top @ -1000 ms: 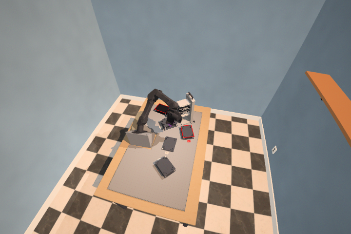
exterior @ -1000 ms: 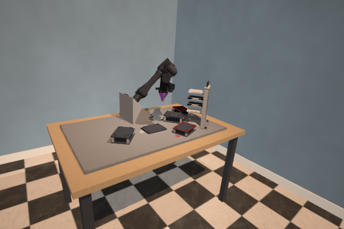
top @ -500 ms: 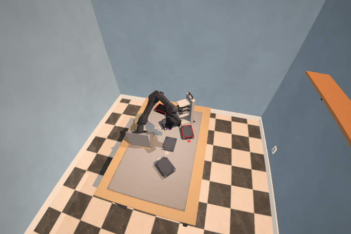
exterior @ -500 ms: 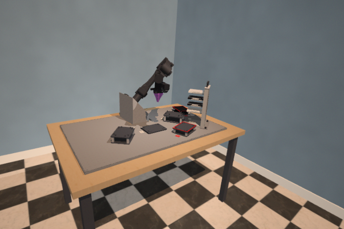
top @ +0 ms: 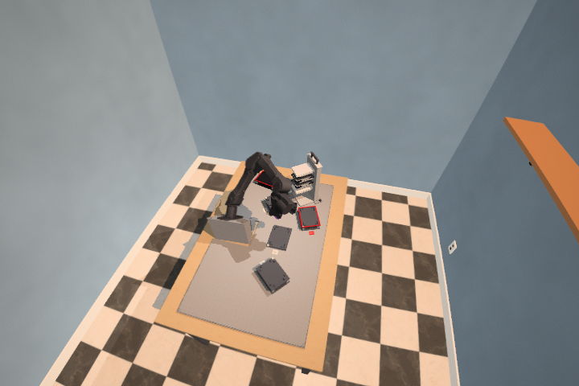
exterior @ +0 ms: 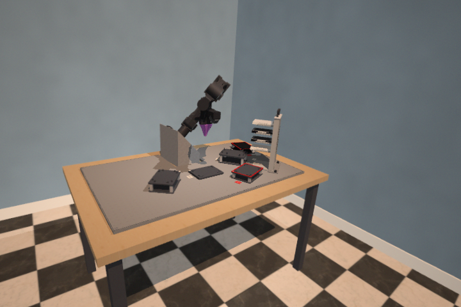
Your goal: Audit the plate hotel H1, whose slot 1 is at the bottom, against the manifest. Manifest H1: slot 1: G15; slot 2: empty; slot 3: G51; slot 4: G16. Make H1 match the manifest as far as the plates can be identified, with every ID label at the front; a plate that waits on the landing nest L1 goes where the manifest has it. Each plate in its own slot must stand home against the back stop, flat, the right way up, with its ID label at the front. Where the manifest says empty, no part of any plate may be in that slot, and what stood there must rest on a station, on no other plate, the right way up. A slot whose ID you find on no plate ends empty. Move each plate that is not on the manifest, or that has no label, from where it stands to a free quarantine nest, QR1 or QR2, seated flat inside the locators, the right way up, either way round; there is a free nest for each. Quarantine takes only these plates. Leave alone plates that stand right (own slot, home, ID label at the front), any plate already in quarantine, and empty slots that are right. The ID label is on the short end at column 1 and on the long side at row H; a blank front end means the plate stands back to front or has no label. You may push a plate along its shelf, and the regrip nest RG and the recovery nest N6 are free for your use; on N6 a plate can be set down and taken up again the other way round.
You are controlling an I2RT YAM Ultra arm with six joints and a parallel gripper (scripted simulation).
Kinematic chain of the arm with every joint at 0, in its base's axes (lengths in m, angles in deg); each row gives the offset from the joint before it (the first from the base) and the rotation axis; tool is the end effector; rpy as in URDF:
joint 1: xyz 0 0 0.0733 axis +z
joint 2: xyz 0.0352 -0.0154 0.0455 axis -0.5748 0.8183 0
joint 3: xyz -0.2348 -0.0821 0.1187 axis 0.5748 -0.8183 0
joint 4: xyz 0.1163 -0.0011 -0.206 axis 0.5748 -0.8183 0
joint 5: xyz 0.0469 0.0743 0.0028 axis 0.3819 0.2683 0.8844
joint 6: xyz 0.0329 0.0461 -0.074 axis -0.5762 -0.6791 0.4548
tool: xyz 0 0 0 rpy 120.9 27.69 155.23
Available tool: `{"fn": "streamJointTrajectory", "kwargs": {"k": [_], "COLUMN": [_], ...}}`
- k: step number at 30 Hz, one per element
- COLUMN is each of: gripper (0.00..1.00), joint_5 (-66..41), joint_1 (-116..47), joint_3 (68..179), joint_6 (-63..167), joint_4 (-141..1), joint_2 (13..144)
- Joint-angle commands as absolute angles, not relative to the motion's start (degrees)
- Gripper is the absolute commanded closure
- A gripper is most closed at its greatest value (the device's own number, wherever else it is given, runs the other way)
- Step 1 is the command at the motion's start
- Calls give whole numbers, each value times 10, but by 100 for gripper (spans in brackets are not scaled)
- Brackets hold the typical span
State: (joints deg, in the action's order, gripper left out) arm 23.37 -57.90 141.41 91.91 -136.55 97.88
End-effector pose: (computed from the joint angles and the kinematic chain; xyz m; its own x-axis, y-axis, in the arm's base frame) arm 0.3053 -0.0734 0.1370 -0.9869 -0.1479 0.0642 -0.0569 0.6922 0.7195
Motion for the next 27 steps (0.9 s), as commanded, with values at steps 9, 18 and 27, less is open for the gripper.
{"fn": "streamJointTrajectory", "kwargs": {"k": [9,18,27], "gripper": [100,100,100], "joint_5": [235,246,270], "joint_1": [-586,-564,-550], "joint_3": [1444,1428,1408], "joint_6": [934,910,888], "joint_4": [-1411,-1422,-1408], "joint_2": [961,931,883]}}
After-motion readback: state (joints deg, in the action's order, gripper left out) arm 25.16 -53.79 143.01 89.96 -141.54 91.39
